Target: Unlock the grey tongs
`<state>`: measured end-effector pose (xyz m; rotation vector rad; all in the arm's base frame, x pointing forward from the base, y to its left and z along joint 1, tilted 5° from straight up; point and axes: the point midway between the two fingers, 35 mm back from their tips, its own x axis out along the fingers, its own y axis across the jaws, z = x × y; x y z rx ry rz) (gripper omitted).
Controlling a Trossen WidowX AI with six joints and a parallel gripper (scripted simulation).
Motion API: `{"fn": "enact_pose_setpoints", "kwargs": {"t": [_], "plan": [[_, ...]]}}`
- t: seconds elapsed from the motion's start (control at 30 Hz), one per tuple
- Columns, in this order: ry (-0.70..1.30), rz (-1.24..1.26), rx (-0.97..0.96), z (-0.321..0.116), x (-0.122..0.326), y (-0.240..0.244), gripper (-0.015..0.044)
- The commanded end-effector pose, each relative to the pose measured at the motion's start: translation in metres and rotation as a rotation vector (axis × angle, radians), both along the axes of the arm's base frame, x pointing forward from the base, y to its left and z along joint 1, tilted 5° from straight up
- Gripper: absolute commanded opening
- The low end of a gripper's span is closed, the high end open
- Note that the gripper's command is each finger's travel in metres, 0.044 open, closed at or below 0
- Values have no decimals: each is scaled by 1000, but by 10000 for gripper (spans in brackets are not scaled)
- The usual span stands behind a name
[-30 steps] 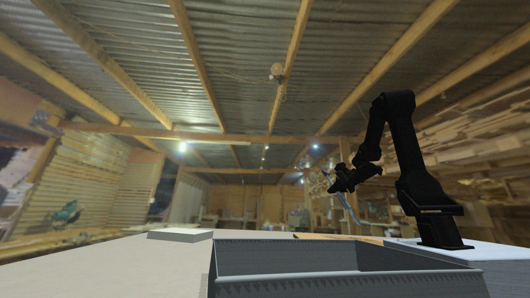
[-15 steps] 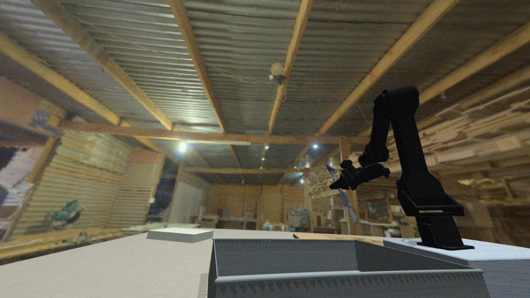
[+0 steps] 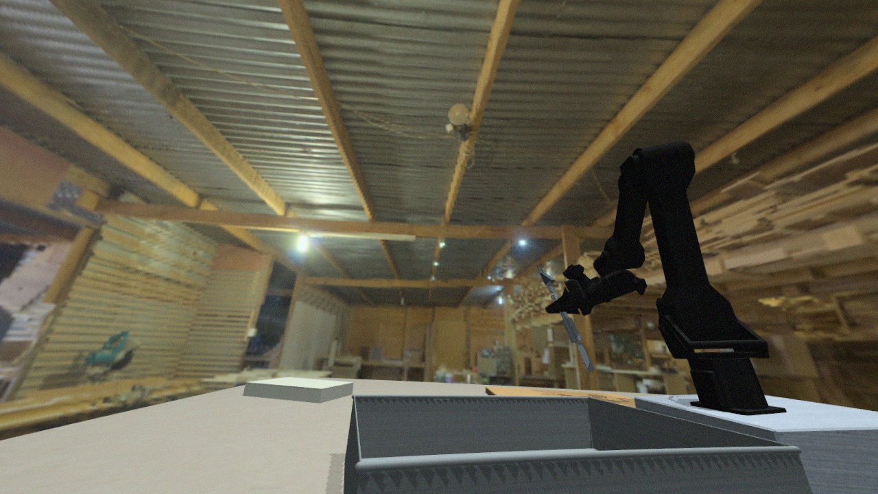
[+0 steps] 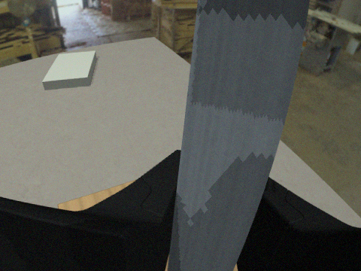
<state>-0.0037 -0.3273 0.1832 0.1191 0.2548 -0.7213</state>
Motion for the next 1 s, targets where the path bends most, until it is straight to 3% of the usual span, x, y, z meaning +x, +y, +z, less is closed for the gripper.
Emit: {"fn": "enact_pose_setpoints", "kwargs": {"t": [0.0, 0.47, 0.97], "plan": [[-4, 4, -6, 2, 1, 1, -150], [5, -1, 13, 0, 1, -2, -150], [178, -47, 283, -26, 12, -30, -150]]}}
